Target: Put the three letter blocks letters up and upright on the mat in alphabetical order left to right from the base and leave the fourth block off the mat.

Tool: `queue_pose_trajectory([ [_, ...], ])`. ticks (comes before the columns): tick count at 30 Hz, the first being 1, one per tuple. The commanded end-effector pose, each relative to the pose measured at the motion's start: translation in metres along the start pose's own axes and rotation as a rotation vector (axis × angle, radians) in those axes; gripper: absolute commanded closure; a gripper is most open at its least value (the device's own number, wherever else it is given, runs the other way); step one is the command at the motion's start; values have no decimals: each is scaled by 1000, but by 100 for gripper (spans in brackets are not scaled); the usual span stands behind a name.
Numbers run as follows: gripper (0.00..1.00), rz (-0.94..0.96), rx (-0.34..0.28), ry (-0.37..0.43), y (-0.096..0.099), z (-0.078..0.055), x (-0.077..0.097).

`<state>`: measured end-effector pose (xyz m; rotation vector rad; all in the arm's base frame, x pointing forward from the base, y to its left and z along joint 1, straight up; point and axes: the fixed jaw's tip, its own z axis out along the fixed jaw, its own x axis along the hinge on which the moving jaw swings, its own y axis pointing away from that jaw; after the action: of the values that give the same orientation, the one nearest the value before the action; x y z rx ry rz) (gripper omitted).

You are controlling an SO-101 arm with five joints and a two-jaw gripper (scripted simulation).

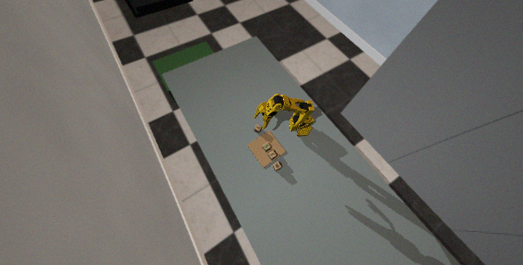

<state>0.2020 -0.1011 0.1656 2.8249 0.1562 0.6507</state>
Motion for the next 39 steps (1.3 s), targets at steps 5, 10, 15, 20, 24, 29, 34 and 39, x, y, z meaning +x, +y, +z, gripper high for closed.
queue_pose_trajectory([
  [5, 65, -197, -93, 71, 19, -15, 8],
  [10, 65, -259, -103, 62, 23, -15, 8],
  [15, 65, -346, -115, 48, 28, -14, 6],
  [20, 65, -411, -123, 37, 31, -13, 6],
  [24, 65, -447, -128, 30, 33, -13, 5],
  [29, 65, -466, -130, 27, 34, -13, 5],
  [34, 65, -483, -132, 24, 35, -13, 4],
  [39, 65, -489, -132, 23, 36, -13, 4],
])
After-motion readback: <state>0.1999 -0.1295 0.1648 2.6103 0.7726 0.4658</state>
